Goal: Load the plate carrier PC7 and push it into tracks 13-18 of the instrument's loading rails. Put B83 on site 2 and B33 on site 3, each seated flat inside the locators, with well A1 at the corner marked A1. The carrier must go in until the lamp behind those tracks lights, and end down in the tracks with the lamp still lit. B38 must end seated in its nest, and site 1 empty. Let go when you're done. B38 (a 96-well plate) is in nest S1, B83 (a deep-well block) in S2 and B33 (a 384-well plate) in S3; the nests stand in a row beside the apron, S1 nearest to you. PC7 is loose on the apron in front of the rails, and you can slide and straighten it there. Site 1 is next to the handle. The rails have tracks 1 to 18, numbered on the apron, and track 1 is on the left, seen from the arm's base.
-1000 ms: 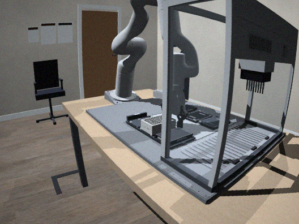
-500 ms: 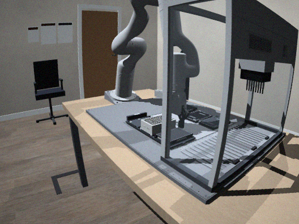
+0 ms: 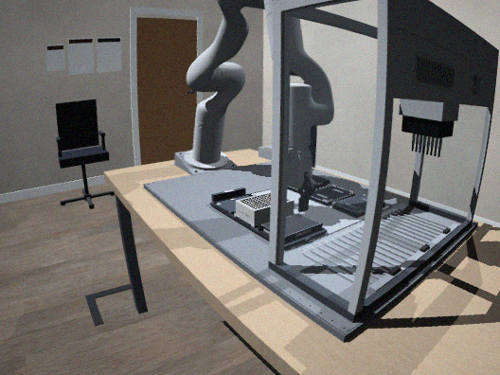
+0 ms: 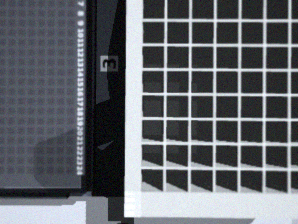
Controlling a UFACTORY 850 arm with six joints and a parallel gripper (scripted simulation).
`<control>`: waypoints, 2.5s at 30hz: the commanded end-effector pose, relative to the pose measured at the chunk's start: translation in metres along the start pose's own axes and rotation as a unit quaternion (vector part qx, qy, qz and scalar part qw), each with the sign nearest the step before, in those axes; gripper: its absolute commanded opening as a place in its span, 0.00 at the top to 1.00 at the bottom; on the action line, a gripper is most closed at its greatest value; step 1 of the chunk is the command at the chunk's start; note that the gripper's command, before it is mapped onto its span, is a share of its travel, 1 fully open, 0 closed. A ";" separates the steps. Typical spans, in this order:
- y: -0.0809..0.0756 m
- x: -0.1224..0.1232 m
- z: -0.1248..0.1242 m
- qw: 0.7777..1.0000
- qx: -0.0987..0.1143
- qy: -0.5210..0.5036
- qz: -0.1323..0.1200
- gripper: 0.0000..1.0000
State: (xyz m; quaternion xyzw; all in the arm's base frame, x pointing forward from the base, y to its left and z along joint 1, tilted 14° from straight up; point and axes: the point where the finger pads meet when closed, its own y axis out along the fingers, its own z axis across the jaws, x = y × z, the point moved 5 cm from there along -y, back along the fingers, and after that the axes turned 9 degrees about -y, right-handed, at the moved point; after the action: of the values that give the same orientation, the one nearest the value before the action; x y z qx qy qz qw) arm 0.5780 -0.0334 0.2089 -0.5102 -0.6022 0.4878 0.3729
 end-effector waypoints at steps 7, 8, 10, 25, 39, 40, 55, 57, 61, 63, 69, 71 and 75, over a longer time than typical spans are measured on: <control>-0.018 0.000 -0.001 1.000 -0.001 0.000 0.000 0.00; -0.019 0.000 -0.001 1.000 -0.001 0.000 0.000 0.00; -0.023 0.000 -0.001 1.000 -0.001 0.000 0.000 0.00; -0.044 0.000 -0.001 1.000 -0.001 0.000 0.000 0.00; -0.064 0.000 -0.001 1.000 -0.001 0.000 0.000 0.00; -0.066 0.000 -0.001 1.000 -0.001 0.000 0.000 0.00; -0.088 0.000 -0.001 1.000 -0.001 0.000 0.000 0.00; -0.091 0.000 -0.001 1.000 -0.001 0.000 0.000 0.00; -0.098 0.000 -0.001 1.000 -0.001 0.000 0.000 0.00; -0.101 0.000 -0.001 1.000 -0.001 0.000 0.000 0.00; -0.104 0.000 -0.001 1.000 -0.001 0.000 0.000 0.00; -0.104 0.000 -0.001 1.000 -0.001 0.000 0.000 0.00; -0.104 0.000 -0.001 1.000 -0.001 0.000 0.000 0.00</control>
State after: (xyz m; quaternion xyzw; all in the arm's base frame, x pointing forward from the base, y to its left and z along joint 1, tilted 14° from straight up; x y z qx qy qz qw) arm 0.5521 -0.0337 0.3084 -0.5101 -0.6021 0.4880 0.3731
